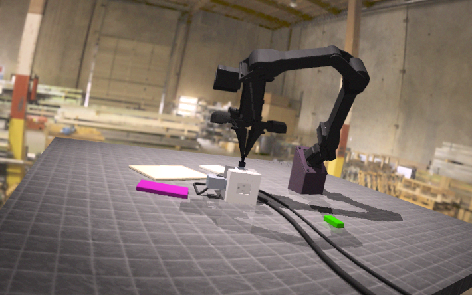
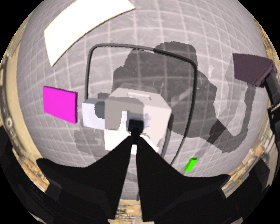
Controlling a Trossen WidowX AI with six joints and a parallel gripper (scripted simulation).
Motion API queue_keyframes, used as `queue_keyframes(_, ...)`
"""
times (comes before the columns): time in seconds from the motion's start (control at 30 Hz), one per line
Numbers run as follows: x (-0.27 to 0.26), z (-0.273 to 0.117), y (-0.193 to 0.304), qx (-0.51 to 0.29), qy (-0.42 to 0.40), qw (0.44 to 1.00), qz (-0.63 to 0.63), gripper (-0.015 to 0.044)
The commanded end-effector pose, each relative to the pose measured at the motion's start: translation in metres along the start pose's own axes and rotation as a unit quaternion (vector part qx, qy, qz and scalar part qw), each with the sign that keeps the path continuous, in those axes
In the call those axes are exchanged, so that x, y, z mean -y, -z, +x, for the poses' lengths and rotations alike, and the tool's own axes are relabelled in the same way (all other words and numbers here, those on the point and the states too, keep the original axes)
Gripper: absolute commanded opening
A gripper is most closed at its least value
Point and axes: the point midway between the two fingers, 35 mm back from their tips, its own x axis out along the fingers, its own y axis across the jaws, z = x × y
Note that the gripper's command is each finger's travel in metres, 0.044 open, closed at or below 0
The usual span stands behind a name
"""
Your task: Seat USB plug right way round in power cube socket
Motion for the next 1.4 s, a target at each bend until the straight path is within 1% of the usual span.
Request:
queue_keyframes(0.0, -0.0001, 0.0006, 0.0006, -0.002, -0.001, 1.0, 0.001, 0.0)
queue_keyframes(1.37, -0.0001, 0.0055, 0.0002, -0.002, -0.001, 1.0, 0.001, 0.0)
